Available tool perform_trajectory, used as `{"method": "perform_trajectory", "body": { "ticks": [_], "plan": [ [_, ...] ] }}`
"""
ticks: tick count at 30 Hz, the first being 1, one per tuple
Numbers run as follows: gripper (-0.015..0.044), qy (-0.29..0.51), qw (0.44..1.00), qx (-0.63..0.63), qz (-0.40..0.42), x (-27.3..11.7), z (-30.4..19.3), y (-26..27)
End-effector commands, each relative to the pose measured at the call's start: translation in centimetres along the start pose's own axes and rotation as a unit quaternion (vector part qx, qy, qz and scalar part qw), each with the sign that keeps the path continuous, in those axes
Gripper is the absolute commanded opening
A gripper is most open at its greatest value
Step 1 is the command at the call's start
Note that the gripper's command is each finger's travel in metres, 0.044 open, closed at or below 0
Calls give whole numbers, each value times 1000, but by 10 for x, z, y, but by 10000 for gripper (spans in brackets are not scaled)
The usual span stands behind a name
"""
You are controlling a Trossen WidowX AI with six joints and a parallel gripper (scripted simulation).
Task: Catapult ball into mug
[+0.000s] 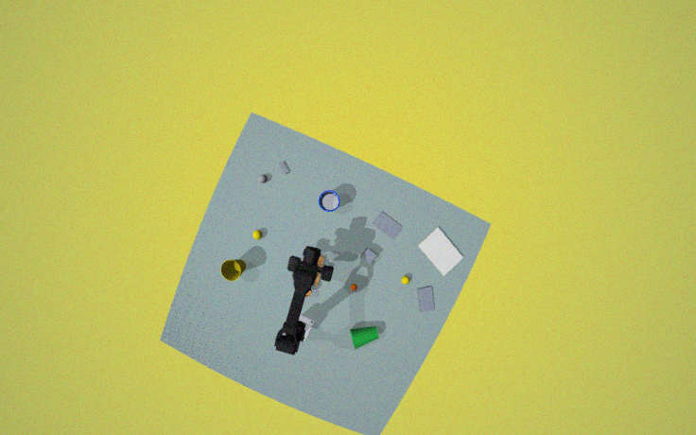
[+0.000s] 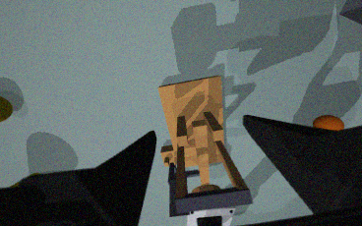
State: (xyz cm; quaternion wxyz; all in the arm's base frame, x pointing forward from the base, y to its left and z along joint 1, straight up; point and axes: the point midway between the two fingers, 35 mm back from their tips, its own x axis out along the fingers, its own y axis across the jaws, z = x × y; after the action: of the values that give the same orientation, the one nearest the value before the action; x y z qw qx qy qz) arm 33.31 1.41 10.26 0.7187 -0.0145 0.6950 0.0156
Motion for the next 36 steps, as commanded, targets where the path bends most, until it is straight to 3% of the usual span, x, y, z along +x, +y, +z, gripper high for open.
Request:
{"method": "perform_trajectory", "body": {
  "ticks": [1,18,29,36],
  "plan": [
    [440,2,1000,0,0,7,-1,0],
    [440,2,1000,0,0,32,-2,0],
    [151,1,1000,0,0,28,-1,0],
    [85,1,1000,0,0,26,-1,0]
  ]
}}
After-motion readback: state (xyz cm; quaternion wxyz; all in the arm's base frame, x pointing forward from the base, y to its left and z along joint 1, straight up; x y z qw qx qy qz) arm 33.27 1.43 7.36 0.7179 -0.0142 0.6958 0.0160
